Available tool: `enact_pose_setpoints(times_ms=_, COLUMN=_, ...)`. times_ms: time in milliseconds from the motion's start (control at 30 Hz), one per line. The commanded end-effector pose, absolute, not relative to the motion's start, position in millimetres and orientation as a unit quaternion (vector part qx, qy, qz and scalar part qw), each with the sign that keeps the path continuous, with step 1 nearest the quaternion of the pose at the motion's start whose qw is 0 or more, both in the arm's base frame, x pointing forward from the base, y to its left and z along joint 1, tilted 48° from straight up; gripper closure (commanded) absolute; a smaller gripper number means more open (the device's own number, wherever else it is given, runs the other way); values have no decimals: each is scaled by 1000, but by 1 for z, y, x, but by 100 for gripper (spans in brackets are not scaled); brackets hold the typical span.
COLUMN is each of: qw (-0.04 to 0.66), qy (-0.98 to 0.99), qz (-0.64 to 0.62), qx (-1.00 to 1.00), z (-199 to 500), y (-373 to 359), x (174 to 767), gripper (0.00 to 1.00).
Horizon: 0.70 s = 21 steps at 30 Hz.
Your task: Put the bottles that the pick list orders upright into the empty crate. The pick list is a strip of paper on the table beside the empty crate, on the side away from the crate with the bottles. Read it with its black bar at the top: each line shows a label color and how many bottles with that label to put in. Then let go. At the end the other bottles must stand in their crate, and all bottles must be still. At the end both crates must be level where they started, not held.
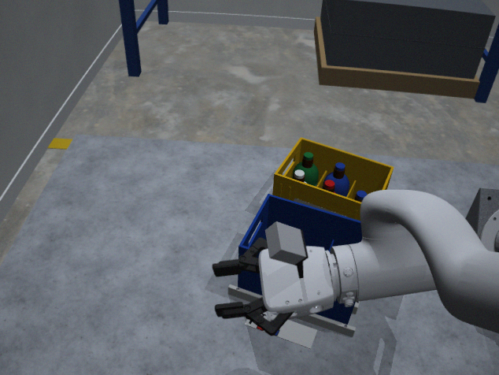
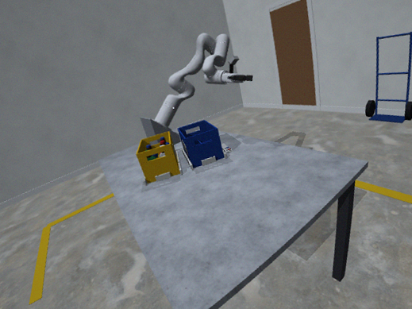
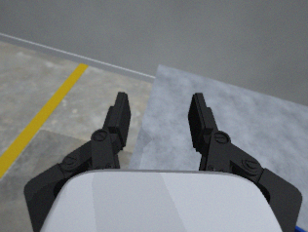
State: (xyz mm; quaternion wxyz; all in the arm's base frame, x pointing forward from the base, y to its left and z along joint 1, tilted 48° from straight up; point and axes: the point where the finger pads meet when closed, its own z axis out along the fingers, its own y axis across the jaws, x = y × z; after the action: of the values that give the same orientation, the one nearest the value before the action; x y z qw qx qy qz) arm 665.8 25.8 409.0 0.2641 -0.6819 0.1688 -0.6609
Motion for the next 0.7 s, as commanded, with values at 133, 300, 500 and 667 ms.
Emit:
enact_pose_setpoints(times_ms=133, qw=318, qy=133, qz=-647, qx=-680, z=429, y=43, x=661, gripper=35)
enact_pose_setpoints(times_ms=300, qw=343, qy=114, qz=-636, qx=-682, z=435, y=51, x=657, gripper=35)
enact_pose_setpoints(times_ms=500, qw=389, qy=76, qz=-607, qx=-689, z=447, y=69, x=645, gripper=35)
enact_pose_setpoints(times_ms=667, qw=409, qy=58, qz=-591, qx=-693, z=453, y=78, x=636, gripper=35)
